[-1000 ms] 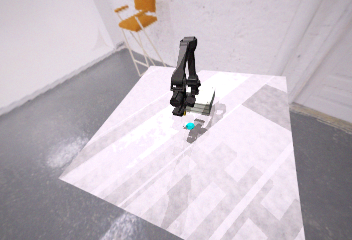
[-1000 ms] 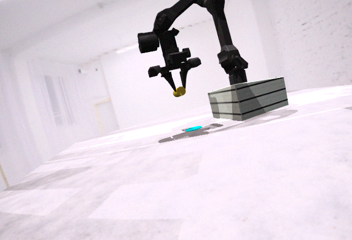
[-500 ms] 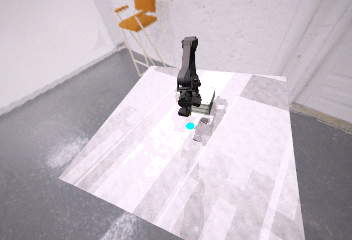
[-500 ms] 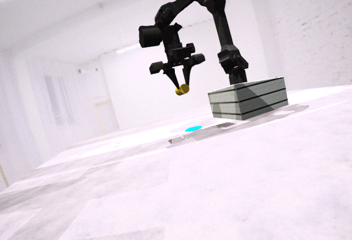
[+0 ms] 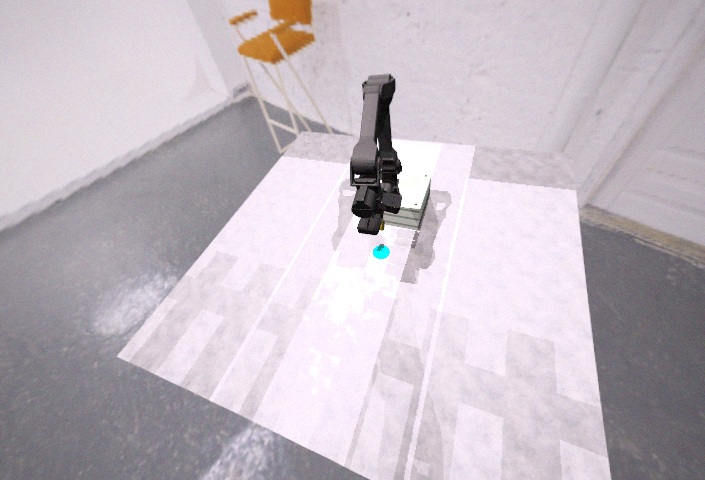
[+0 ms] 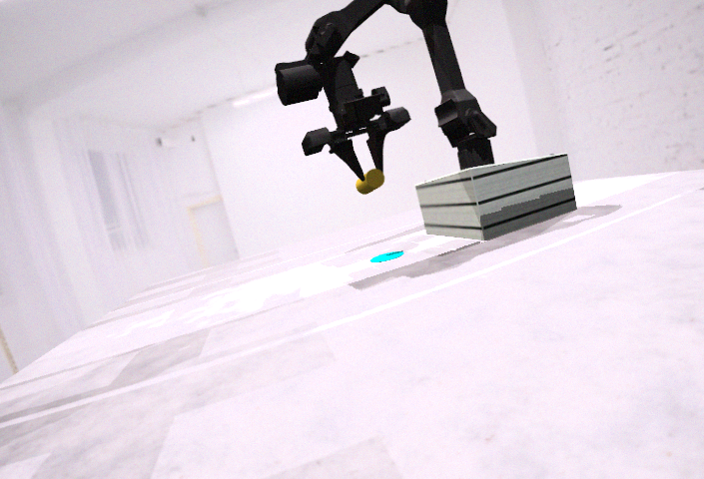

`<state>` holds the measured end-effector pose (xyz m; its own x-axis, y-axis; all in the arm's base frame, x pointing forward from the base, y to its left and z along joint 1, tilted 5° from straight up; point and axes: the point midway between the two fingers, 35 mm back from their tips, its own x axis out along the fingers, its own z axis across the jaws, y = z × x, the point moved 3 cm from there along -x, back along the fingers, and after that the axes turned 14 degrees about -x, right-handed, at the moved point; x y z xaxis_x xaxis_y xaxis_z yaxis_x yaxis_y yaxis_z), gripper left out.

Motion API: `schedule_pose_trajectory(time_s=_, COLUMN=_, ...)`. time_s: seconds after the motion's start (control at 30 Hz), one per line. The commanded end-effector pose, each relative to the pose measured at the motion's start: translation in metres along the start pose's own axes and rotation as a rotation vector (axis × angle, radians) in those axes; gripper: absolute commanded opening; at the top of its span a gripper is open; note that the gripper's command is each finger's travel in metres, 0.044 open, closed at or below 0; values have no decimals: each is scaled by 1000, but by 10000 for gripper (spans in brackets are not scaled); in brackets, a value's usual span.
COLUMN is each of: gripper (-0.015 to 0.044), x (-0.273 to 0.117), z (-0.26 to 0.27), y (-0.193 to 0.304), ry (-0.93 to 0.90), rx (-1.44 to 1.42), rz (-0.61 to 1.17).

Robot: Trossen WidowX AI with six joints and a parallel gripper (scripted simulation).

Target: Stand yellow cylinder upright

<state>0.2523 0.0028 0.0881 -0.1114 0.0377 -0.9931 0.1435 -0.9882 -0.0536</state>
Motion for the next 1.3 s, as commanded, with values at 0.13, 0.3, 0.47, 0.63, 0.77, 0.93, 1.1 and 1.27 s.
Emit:
schedule_pose_trajectory(time_s=0.13, gripper=105, x=4, z=2, y=2, ry=-34, rx=-24, rz=-59)
schedule_pose_trajectory(time_s=0.3, gripper=105, x=7, z=4, y=3, ry=-50, rx=-35, rz=-93)
schedule_pose_trajectory(time_s=0.47, gripper=105, x=9, z=5, y=4, ry=-63, rx=-46, rz=-127)
schedule_pose_trajectory(time_s=0.63, gripper=105, x=10, z=7, y=5, ry=-76, rx=-56, rz=-162)
schedule_pose_trajectory(time_s=0.77, gripper=105, x=12, z=8, y=5, ry=-84, rx=-63, rz=-190)
schedule_pose_trajectory(time_s=0.93, gripper=105, x=13, z=9, y=6, ry=-93, rx=-72, rz=-226)
schedule_pose_trajectory(time_s=1.1, gripper=105, x=15, z=10, y=7, ry=-101, rx=-81, rz=-263)
schedule_pose_trajectory(time_s=1.27, gripper=105, x=16, z=12, y=8, ry=-106, rx=-88, rz=-299)
